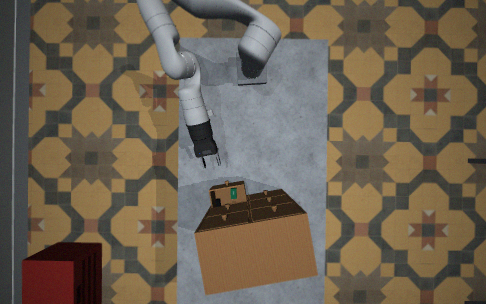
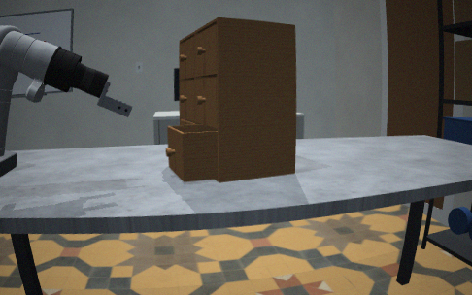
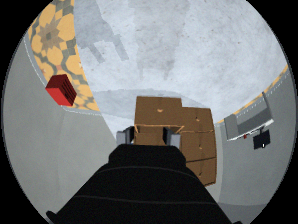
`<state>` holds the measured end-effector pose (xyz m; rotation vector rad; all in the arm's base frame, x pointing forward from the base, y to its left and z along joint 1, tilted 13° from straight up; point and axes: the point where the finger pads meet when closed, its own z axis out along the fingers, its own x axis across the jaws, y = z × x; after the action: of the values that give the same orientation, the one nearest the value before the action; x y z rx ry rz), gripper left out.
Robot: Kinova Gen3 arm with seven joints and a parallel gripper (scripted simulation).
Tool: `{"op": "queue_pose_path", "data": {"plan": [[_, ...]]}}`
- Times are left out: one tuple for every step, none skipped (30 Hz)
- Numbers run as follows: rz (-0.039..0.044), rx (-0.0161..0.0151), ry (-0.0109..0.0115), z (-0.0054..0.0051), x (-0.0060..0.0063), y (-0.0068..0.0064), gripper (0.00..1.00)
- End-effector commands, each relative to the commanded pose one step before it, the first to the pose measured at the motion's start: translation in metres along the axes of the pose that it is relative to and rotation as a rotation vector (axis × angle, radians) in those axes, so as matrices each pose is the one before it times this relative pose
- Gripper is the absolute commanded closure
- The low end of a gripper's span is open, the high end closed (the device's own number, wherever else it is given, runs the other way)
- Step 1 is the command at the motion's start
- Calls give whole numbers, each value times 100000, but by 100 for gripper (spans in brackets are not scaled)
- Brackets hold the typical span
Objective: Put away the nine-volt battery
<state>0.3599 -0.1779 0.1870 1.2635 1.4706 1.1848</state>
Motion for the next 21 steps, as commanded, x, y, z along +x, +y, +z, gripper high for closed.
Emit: {"op": "queue_pose_path", "data": {"plan": [[-1535, 2265, 165, -25, 17, 37, 0], [10, 628, -13, -9, 3, 20, 0], [10, 652, -18, -9, 4, 21, 0], [8, 713, 5, -11, -4, 20, 0], [9, 742, 3, -11, -3, 21, 0], [0, 0, 0, 0, 0, 0, 0], [0, 0, 0, 0, 0, 0, 0], [11, 767, -2, -12, -2, 22, 0], [13, 792, -8, -12, 0, 23, 0], [15, 817, -14, -13, 2, 24, 0], [17, 841, -20, -13, 5, 26, 0], [10, 911, 1, -15, -3, 26, 0], [10, 952, 2, -16, -4, 27, 0], [15, 979, -6, -16, -1, 28, 0], [19, 1005, -14, -17, 2, 29, 0], [24, 1031, -24, -18, 6, 30, 0], [9, 1129, 4, -19, -5, 31, 0], [13, 1170, -1, -21, -3, 33, 0], [21, 1199, -13, -22, 1, 33, 0], [29, 1228, -26, -23, 6, 34, 0], [12, 1271, 1, -23, -4, 34, 0]]}}
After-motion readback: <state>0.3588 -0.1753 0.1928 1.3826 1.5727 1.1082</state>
